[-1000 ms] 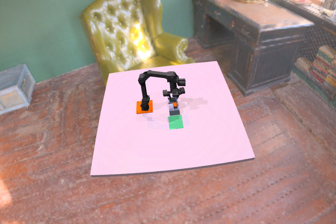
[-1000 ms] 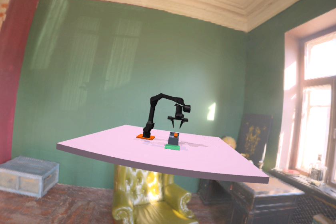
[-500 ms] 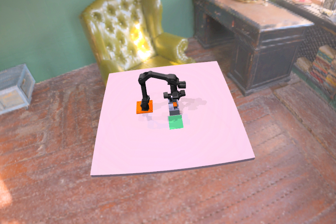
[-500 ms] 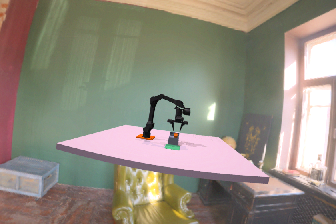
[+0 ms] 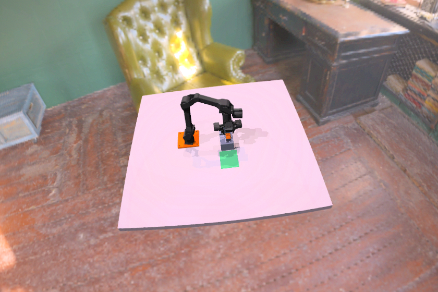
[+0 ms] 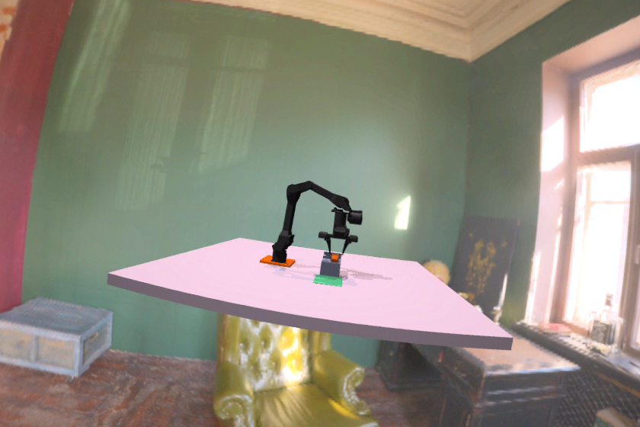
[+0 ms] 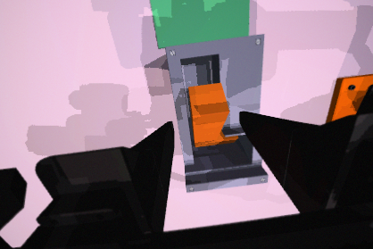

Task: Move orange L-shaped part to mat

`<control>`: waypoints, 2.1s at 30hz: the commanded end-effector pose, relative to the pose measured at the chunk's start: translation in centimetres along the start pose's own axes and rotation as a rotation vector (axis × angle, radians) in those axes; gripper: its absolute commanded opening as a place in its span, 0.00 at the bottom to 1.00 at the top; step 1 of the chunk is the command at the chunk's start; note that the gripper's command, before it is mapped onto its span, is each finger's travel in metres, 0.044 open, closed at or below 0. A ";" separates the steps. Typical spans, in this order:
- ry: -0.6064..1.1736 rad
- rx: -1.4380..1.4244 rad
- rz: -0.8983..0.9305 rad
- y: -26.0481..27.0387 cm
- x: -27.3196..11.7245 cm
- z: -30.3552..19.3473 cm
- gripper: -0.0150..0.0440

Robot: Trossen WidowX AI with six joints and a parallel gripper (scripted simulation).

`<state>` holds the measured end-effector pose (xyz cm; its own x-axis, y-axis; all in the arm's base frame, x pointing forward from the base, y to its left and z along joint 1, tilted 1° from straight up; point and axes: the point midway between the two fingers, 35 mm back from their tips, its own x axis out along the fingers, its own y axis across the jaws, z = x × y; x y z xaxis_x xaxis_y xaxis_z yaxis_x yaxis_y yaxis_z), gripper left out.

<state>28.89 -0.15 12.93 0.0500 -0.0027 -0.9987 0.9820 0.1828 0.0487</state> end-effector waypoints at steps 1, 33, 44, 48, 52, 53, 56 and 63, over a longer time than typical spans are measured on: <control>0.003 0.007 -0.006 -0.1 0.9 -0.1 0.73; 0.001 0.000 -0.002 -0.1 2.4 0.0 0.30; 0.002 0.002 -0.003 -0.2 1.9 0.0 0.25; 0.002 0.004 -0.004 -0.2 1.3 -0.1 0.25; 0.003 0.005 -0.005 -0.2 0.7 -0.1 0.25; 0.003 0.005 -0.005 -0.2 0.5 -0.1 0.25; 0.003 0.006 -0.005 -0.2 0.1 -0.1 0.25; 0.003 0.007 -0.006 -0.2 -1.0 -0.1 0.25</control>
<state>28.49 -0.18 12.95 0.0328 -0.0041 -0.9995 0.9828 0.1820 0.0315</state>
